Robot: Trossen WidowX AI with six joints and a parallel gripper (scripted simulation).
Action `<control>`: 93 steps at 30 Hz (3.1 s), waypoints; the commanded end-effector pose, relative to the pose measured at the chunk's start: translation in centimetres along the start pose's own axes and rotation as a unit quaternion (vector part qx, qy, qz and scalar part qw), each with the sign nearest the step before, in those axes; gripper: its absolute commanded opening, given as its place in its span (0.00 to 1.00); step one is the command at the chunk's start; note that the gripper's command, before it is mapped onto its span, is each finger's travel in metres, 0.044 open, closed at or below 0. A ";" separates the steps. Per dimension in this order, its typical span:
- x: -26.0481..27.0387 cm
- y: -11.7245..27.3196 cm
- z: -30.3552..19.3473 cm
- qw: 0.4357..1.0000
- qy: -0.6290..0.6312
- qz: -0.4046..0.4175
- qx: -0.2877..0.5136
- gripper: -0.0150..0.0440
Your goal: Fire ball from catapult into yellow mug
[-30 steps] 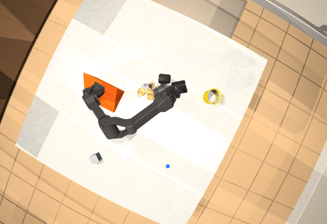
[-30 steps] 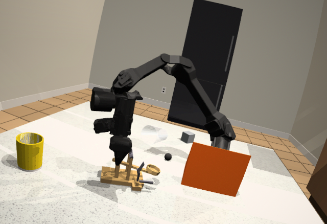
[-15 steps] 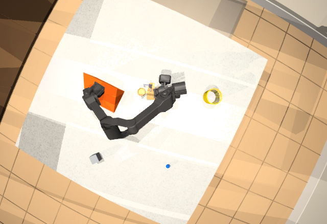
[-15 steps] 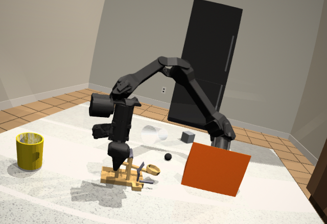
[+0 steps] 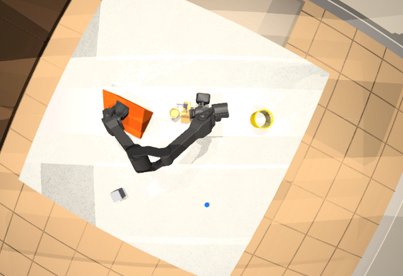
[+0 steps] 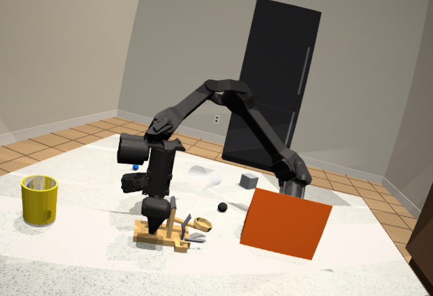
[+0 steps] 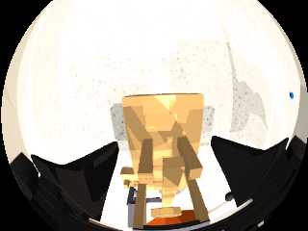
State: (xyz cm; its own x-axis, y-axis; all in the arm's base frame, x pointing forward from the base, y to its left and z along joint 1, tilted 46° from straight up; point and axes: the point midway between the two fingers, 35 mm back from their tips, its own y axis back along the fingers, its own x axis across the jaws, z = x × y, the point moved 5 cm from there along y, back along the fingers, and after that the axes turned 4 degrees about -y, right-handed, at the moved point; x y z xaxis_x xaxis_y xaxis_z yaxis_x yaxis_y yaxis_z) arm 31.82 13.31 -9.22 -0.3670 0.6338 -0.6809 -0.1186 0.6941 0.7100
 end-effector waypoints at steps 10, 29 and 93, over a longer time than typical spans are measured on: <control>0.0 -0.1 0.0 1.000 0.000 0.000 0.000 0.60; 0.1 4.6 0.2 1.000 0.002 -0.001 0.000 0.25; 0.2 9.6 -0.1 1.000 0.004 0.000 0.000 1.00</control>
State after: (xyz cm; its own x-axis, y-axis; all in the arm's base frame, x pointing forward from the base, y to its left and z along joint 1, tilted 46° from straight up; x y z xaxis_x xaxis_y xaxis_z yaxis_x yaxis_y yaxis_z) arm 30.87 19.71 -3.02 -0.3748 0.6321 -0.6782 -0.1136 0.6947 0.7103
